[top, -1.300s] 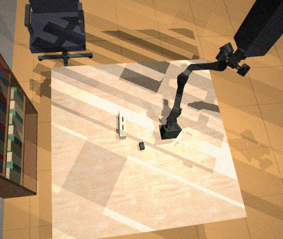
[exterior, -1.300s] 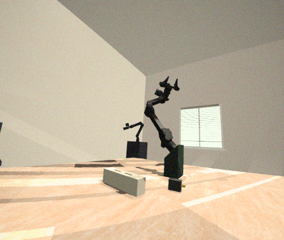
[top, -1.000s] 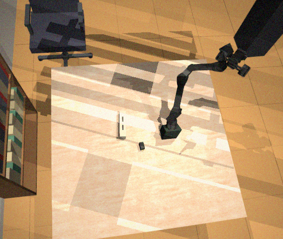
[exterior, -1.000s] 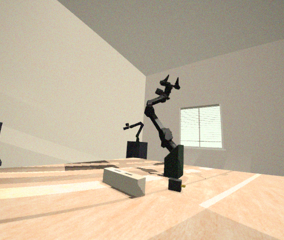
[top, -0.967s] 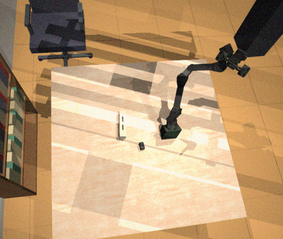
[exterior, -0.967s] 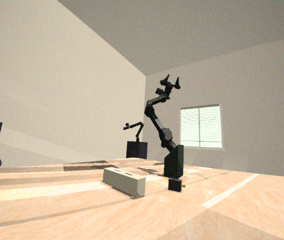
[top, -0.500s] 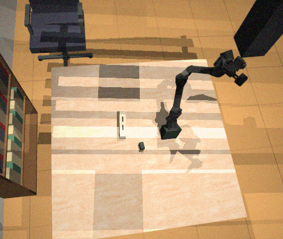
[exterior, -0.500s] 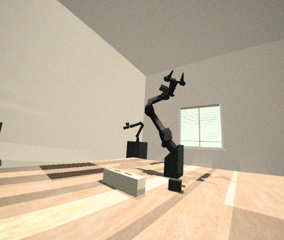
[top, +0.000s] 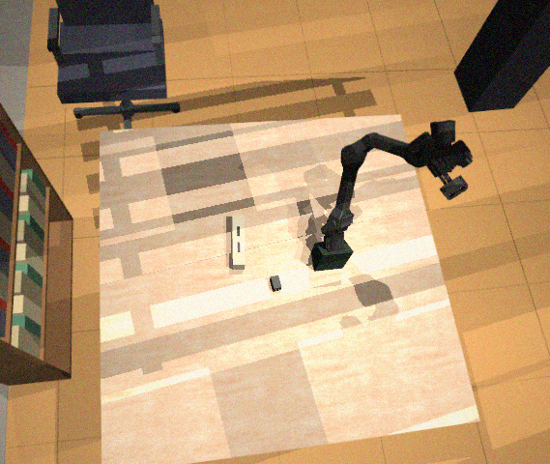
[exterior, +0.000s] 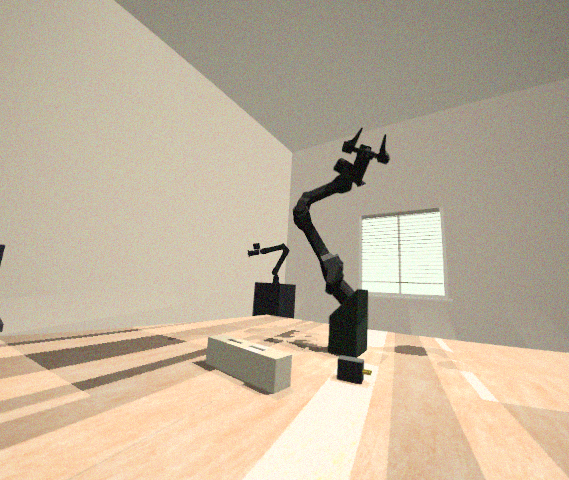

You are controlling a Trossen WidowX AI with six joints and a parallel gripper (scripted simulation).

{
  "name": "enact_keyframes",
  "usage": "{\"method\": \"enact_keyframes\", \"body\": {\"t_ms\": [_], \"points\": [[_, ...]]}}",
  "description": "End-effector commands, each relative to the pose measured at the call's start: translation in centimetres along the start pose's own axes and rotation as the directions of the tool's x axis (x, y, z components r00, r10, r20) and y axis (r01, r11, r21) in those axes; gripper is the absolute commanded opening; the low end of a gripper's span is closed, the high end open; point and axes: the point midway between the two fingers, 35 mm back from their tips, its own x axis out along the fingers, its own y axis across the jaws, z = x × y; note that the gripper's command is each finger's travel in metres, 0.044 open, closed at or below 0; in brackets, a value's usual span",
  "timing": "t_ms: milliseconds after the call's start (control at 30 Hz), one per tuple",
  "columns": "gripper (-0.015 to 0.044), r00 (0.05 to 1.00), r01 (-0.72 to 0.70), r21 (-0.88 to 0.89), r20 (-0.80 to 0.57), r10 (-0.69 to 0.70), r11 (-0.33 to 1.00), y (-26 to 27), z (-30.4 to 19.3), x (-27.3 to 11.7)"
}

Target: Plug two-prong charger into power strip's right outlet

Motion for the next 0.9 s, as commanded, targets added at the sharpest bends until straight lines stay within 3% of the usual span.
{"method": "enact_keyframes", "body": {"t_ms": [0, 867], "points": [[0.044, 0.999, -0.004, -0.07, -0.039, 0.001, 0.998, 1.5, -1.9, 2.0], [0.044, 0.949, -0.099, -0.324, -0.314, -0.008, 0.941, 5.1, -16.0, 11.3]]}}
